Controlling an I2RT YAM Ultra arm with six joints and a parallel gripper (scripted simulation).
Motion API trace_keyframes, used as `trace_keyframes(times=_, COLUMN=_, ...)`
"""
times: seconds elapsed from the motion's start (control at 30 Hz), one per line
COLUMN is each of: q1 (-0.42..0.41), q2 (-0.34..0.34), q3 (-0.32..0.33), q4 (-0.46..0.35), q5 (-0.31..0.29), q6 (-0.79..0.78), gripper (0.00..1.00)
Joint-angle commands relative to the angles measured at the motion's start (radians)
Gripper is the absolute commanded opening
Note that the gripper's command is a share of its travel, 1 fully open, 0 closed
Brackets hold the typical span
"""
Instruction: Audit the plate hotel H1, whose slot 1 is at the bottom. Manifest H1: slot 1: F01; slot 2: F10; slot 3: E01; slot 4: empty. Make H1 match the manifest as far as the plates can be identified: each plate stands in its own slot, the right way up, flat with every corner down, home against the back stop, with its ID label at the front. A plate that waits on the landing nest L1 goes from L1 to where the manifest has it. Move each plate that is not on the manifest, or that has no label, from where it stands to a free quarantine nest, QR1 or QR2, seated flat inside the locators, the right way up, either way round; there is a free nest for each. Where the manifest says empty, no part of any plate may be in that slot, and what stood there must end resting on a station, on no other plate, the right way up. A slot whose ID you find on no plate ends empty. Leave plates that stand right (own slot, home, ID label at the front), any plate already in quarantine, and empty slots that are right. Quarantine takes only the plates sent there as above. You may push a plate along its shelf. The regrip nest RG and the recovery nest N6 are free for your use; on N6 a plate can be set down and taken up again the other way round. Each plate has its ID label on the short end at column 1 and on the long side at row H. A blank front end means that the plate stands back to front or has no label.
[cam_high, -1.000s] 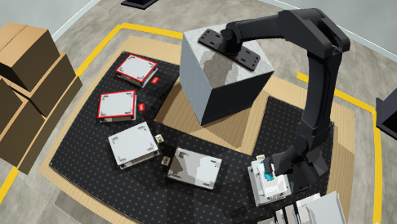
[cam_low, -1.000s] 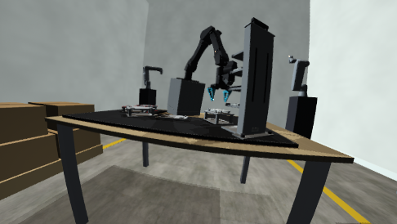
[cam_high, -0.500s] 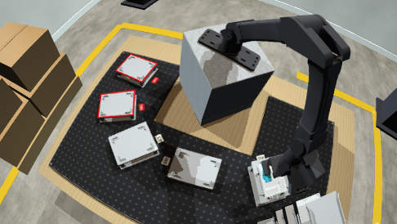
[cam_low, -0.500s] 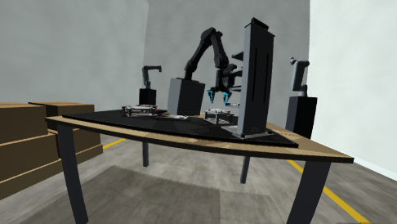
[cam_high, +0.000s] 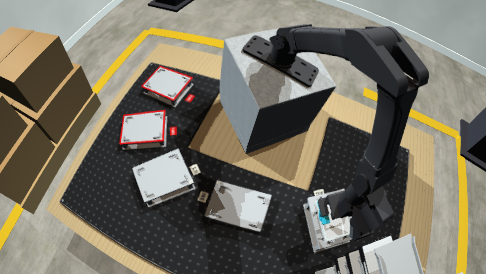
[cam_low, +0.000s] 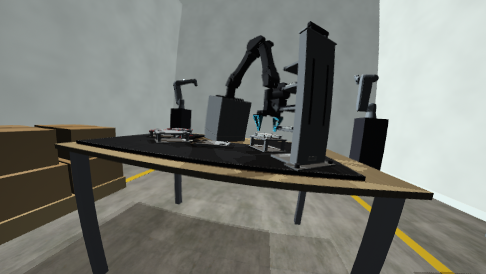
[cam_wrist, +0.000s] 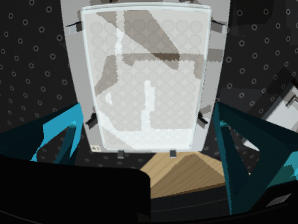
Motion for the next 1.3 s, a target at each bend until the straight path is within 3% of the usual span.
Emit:
trace_keyframes(times=0.0, q1=-0.001, q2=-0.005, q3=0.006, q4=0.014, q5=0.000, q6=-0.001, gripper=1.00)
trace_keyframes(times=0.83, q1=-0.001, q2=0.084, q3=0.036, q4=0.073, q5=0.000, q6=-0.001, gripper=1.00)
trace_keyframes(times=0.87, q1=-0.001, q2=0.084, q3=0.036, q4=0.073, q5=0.000, q6=-0.001, gripper=0.86)
trace_keyframes(times=1.27, q1=-0.001, q2=0.084, q3=0.035, q4=0.074, q5=0.000, q6=-0.001, gripper=0.86)
